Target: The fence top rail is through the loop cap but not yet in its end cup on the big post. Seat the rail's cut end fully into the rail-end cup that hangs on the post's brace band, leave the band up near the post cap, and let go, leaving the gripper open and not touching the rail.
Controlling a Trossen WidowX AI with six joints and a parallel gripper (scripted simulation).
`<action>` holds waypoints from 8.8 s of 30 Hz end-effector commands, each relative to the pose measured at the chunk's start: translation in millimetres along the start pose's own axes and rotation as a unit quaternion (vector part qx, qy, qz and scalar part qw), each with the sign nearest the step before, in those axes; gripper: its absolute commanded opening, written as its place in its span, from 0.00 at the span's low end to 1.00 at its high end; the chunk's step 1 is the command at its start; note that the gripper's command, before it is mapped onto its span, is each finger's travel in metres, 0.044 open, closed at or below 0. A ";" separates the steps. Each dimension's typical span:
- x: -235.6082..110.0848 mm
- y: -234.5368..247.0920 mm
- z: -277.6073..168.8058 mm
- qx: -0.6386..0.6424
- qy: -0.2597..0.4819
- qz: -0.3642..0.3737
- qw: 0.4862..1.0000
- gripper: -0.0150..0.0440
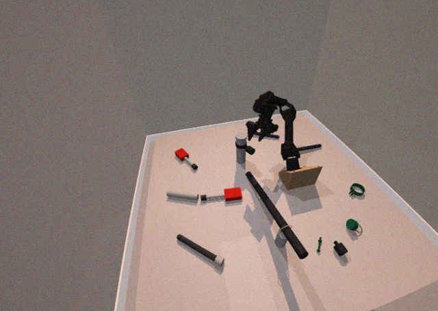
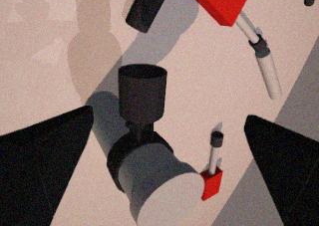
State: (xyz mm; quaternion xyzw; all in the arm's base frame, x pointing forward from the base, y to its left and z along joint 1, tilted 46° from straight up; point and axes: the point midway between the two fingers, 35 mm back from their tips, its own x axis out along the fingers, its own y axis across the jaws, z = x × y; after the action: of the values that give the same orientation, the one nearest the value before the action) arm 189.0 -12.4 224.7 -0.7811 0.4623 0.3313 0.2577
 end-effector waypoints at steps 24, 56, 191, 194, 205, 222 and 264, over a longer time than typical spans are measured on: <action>56.3 17.7 2.2 -0.001 -0.004 0.002 1.000 1.00; 100.7 20.6 -0.3 -0.001 0.001 0.000 1.000 0.82; 63.7 -82.9 81.7 0.492 0.056 -0.025 0.869 1.00; 54.0 -92.0 97.7 0.578 0.052 -0.029 0.814 1.00; 24.9 -109.5 146.9 0.785 0.045 -0.046 0.616 1.00; 31.3 -108.7 147.5 0.756 0.057 -0.032 0.651 1.00; 166.7 -56.6 156.3 0.183 0.046 0.250 0.950 1.00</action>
State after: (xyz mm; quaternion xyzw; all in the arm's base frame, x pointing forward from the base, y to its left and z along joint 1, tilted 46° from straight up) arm 257.4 38.5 8.7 -0.5927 0.7061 0.2589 0.2881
